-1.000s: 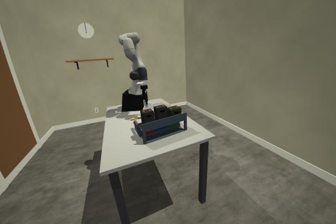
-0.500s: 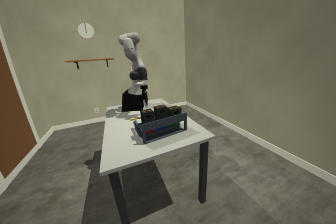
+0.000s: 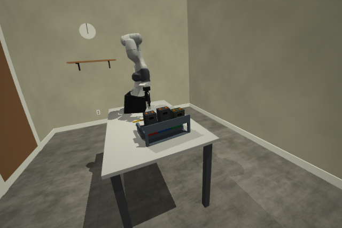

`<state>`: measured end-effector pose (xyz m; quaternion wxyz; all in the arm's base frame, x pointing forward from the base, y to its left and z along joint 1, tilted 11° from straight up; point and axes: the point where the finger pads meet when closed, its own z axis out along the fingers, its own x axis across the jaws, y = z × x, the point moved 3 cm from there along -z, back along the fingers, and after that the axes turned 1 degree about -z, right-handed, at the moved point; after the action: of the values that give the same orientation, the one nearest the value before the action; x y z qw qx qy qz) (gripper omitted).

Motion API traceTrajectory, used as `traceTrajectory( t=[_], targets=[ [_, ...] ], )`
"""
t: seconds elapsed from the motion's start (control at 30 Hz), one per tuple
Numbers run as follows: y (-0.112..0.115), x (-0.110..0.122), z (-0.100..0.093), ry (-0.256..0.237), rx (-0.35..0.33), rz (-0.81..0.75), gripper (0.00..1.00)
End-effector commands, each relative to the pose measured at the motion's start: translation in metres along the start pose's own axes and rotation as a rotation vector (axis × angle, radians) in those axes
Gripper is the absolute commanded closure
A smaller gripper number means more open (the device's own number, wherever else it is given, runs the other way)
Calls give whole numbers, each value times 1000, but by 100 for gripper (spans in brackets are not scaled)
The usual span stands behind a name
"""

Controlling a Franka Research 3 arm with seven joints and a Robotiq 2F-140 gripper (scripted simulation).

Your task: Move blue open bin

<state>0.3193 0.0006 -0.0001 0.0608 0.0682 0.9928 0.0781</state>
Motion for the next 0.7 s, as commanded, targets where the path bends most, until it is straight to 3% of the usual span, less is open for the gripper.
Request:
traceTrajectory(
  t=[0.0, 0.33, 0.37, 0.5, 0.67],
  targets=[
    [11, -4, -26, 44, -22, -100, 43],
    [11, -4, -26, 44, -22, -100, 43],
    [2, 1, -4, 11, -3, -25, 43],
    [11, -4, -26, 44, -22, -100, 43],
    [11, -4, -26, 44, -22, -100, 43]
  ],
)
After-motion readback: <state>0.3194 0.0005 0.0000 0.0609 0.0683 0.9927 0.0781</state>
